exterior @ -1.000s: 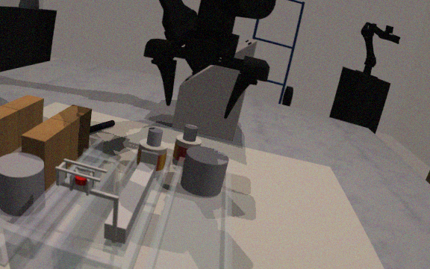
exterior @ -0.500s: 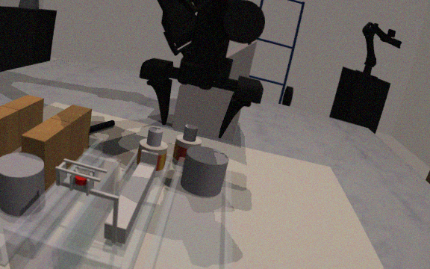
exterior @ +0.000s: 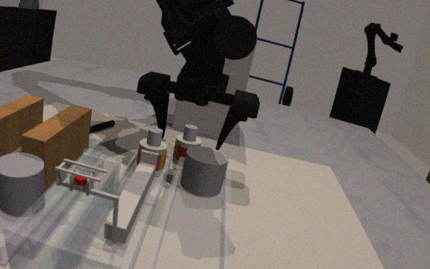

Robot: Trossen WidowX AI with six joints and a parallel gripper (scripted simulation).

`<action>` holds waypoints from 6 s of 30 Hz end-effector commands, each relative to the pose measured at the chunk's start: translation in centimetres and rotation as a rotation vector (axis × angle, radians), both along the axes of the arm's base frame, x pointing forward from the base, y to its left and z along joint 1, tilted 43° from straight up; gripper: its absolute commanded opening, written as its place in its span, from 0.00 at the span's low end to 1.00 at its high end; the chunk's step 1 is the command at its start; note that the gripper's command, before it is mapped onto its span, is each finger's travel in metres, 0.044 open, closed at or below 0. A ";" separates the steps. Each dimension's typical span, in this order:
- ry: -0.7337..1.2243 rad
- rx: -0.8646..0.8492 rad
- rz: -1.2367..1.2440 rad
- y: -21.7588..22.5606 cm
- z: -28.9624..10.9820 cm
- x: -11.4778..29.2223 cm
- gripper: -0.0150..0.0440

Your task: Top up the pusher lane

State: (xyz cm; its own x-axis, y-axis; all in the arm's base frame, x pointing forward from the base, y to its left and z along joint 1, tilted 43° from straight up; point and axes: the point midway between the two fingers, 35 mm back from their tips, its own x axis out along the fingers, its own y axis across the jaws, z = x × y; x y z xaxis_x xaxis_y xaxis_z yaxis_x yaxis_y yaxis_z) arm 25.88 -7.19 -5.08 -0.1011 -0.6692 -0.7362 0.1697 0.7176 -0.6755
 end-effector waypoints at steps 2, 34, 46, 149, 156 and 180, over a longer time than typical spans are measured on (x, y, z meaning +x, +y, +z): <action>0.007 -0.006 0.001 -0.6 -0.6 -0.3 1.00; 0.009 0.007 -0.003 4.2 4.9 0.4 0.25; 0.013 0.002 0.009 4.9 7.3 0.8 0.25; 0.041 -0.002 0.041 -3.1 4.8 4.5 0.25; 0.041 -0.002 0.041 -3.1 4.8 4.8 0.25; 0.040 -0.002 0.041 -3.2 5.0 5.8 0.25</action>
State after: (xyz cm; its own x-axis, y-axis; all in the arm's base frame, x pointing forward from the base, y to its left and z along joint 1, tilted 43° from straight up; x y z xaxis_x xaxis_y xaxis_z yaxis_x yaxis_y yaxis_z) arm 30.90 -10.33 -0.50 -0.1221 -0.6682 -0.7339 0.1009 0.7272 -0.6789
